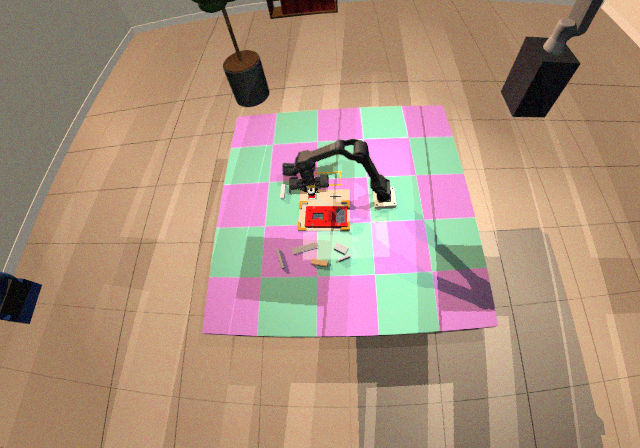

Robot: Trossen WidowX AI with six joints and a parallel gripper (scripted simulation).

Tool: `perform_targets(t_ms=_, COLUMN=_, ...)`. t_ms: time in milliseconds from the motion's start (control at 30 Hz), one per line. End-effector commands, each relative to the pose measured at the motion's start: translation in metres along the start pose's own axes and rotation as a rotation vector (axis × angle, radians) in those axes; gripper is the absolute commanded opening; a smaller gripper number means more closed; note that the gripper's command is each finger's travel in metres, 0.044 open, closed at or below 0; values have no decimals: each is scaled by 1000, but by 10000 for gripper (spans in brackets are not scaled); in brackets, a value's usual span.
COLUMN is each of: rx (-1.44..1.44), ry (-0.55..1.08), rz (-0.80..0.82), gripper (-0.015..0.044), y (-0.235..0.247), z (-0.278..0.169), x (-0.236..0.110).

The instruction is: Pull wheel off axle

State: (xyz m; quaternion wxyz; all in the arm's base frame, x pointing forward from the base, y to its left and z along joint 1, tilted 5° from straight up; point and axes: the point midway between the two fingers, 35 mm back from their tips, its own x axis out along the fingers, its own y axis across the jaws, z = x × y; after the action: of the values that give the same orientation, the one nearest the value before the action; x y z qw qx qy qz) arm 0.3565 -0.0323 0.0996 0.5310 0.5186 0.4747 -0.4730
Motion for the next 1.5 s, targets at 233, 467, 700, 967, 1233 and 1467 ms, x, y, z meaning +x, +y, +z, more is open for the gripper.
perform_targets(t_ms=233, rx=4, ry=-3, rz=8, gripper=0, y=-1, z=0, x=-15)
perform_targets(t_ms=467, rx=4, ry=-3, rz=9, gripper=0, y=-1, z=0, x=-18)
perform_targets(t_ms=700, rx=5, ry=-3, rz=9, gripper=0, y=-1, z=0, x=-20)
perform_targets(t_ms=967, rx=5, ry=-4, rz=9, gripper=0, y=-1, z=0, x=-23)
perform_targets(t_ms=1233, rx=5, ry=-4, rz=9, gripper=0, y=-1, z=0, x=-25)
perform_targets(t_ms=1467, rx=6, ry=-4, rz=9, gripper=0, y=-2, z=0, x=-27)
